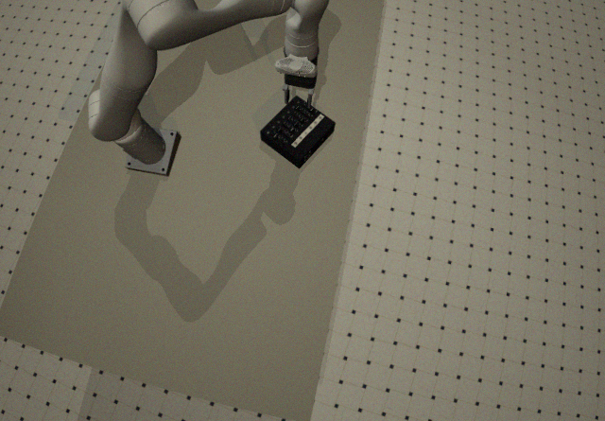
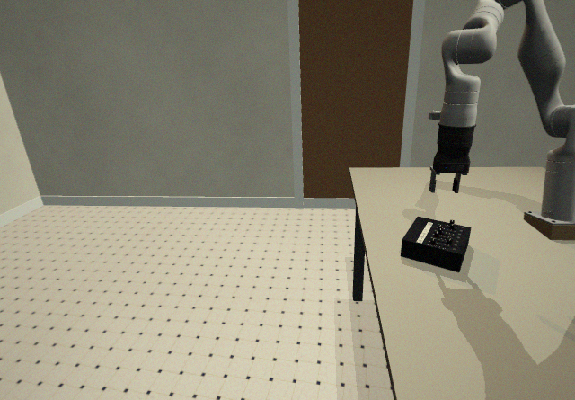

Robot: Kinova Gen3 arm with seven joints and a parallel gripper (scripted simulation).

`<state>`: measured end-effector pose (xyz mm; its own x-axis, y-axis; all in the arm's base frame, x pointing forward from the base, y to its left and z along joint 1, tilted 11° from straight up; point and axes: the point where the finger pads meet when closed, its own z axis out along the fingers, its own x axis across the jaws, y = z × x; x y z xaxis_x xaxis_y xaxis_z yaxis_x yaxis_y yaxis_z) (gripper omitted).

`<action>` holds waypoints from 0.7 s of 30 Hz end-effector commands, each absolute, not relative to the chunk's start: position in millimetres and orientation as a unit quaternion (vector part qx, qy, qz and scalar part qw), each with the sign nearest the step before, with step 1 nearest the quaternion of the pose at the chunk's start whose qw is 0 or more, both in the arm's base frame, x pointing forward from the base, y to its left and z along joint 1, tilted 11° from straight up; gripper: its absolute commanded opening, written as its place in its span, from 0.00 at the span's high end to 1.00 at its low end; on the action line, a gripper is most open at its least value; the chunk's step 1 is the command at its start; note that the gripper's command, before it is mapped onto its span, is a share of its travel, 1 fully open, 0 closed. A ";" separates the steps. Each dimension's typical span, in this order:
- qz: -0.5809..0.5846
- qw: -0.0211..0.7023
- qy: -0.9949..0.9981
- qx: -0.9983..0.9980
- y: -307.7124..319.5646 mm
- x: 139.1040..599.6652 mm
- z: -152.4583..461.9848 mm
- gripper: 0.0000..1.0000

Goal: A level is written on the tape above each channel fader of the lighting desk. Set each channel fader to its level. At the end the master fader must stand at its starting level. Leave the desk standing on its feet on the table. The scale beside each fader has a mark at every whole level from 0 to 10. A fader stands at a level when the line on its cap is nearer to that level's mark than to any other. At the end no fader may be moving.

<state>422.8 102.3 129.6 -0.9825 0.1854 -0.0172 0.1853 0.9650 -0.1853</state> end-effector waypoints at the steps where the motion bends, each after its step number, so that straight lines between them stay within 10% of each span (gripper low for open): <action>1: 0.093 -0.001 -0.991 -0.098 103.1 422.7 129.6 0.00; 21: 0.091 -0.005 -0.962 -0.258 111.3 410.0 111.8 0.00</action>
